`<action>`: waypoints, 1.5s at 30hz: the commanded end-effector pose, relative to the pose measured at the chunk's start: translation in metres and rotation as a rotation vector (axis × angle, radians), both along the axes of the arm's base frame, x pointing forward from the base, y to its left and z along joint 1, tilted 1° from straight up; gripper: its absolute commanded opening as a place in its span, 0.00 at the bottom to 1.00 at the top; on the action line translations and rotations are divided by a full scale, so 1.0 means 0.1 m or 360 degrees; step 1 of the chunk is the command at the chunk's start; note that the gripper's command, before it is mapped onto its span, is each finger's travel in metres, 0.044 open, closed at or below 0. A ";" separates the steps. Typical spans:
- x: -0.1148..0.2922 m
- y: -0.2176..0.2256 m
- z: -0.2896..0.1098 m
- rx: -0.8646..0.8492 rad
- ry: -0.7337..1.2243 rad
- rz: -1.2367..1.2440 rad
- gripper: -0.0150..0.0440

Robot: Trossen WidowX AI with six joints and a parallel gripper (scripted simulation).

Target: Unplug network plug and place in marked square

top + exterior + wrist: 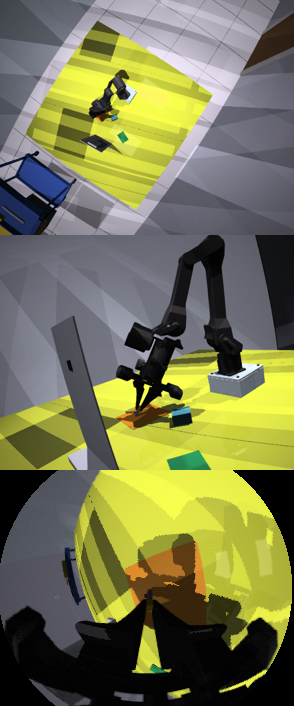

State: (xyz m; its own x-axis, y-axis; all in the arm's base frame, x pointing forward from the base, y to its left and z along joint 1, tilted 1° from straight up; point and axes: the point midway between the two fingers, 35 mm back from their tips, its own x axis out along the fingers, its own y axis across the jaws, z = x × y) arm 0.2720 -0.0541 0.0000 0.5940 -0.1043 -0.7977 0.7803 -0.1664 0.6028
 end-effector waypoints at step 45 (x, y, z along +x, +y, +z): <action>-0.11 0.01 0.15 0.0001 0.0005 -0.0005 0.52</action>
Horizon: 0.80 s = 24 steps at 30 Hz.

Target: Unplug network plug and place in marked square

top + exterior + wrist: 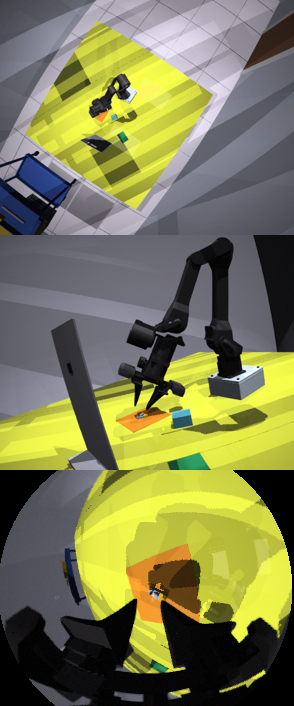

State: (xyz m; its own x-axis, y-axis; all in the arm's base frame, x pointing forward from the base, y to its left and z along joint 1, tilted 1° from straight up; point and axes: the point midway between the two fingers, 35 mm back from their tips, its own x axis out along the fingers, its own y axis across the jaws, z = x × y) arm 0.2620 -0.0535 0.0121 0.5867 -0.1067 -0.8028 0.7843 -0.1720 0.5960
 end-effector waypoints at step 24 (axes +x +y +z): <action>-0.03 0.00 0.26 -0.0001 -0.0007 0.0002 0.52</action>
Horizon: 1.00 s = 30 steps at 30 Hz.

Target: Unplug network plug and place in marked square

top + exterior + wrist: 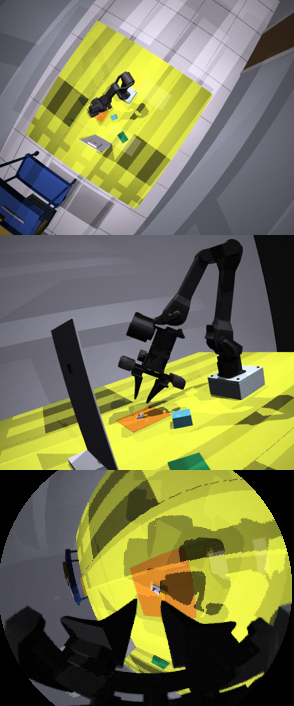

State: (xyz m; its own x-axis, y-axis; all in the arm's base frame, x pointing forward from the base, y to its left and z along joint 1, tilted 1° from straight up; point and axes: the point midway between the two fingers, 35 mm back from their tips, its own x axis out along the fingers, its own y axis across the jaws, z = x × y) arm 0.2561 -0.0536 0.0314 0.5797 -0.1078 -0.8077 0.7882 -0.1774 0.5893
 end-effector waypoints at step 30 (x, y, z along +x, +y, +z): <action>-0.03 0.00 0.57 -0.0004 -0.0018 0.0008 0.52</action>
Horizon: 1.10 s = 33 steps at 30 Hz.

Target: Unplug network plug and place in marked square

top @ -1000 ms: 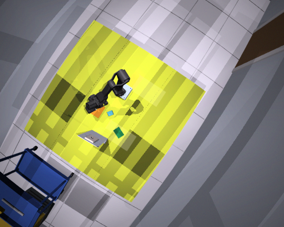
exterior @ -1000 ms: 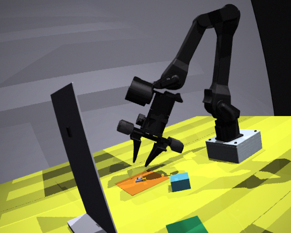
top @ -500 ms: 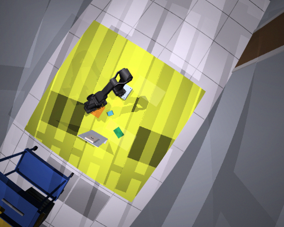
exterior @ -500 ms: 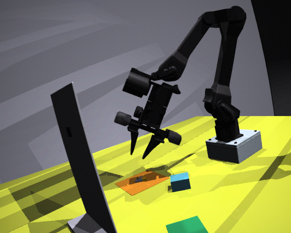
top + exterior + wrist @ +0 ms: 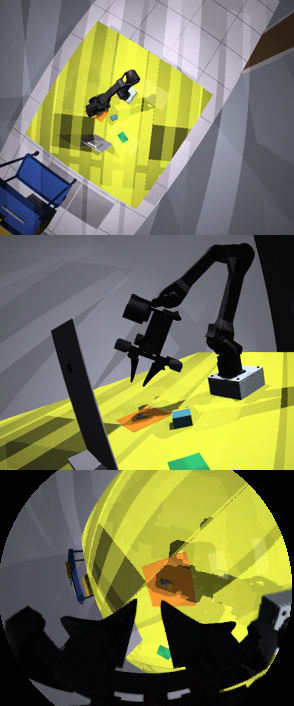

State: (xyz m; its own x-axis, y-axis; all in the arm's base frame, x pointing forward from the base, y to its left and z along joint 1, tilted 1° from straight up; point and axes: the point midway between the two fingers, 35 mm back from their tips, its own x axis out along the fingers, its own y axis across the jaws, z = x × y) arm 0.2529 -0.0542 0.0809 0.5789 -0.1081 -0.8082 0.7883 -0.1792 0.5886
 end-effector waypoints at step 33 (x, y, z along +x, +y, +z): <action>-0.02 -0.01 0.85 -0.0004 -0.0012 0.0006 0.52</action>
